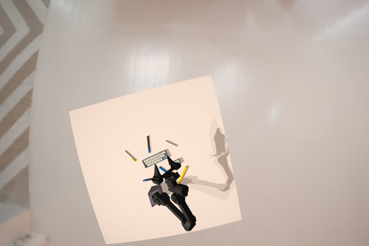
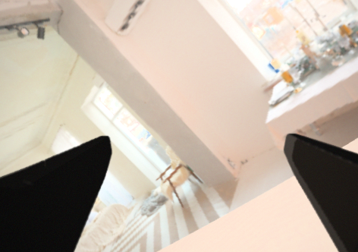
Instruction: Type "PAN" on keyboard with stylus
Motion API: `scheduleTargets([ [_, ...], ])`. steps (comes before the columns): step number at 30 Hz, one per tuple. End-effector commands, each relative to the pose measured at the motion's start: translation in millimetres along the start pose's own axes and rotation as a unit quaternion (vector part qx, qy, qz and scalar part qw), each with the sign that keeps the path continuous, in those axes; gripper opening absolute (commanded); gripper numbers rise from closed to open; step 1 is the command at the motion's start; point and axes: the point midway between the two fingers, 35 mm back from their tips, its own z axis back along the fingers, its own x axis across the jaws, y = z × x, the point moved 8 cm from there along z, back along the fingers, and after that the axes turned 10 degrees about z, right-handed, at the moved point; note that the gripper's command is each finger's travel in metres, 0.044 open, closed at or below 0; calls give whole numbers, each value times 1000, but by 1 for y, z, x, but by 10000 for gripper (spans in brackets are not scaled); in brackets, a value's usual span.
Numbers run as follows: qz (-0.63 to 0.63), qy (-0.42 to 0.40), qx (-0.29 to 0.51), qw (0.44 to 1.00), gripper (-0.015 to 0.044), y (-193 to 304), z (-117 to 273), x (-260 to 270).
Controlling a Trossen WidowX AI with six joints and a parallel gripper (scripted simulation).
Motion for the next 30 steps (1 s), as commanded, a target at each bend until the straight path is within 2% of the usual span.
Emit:
scheduleTargets([
  [1, -1, 0, 5, 1000, 414, 2, -1, 0],
  [9, -28, 25, 239, 970, 204, 87, -47, 12],
  [17, 19, 71, 472, 879, 0, 177, -60, 26],
  [24, 138, 108, 662, 729, 0, 255, -43, 39],
  [30, 258, 118, 756, 590, 0, 299, -20, 45],
])
